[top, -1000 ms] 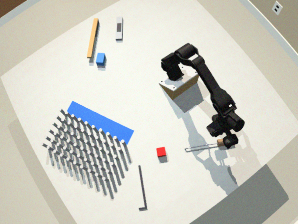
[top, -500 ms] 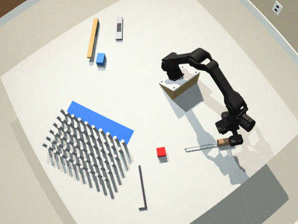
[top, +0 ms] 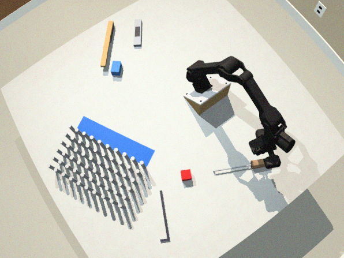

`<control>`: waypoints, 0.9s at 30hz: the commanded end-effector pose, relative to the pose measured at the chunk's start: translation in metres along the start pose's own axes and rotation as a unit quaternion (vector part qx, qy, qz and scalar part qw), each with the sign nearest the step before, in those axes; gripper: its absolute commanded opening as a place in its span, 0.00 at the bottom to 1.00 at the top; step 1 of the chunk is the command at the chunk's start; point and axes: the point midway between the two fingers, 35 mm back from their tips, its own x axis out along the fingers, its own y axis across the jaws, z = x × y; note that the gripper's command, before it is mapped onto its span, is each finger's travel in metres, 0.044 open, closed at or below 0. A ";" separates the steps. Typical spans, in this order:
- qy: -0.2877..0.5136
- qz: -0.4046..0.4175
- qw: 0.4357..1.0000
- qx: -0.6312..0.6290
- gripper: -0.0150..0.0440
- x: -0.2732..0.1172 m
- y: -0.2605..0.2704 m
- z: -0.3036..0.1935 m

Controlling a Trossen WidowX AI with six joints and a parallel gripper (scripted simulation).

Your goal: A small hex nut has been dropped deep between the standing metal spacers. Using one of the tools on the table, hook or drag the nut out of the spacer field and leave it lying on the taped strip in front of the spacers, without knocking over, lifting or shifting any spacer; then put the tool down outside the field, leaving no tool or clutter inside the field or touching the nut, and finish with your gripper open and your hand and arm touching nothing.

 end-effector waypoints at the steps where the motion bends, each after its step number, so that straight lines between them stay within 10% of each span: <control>1: -0.002 -0.001 1.000 0.000 0.73 0.000 0.000 0.000; 27: -0.001 -0.001 1.000 0.000 0.73 0.029 -0.012 0.000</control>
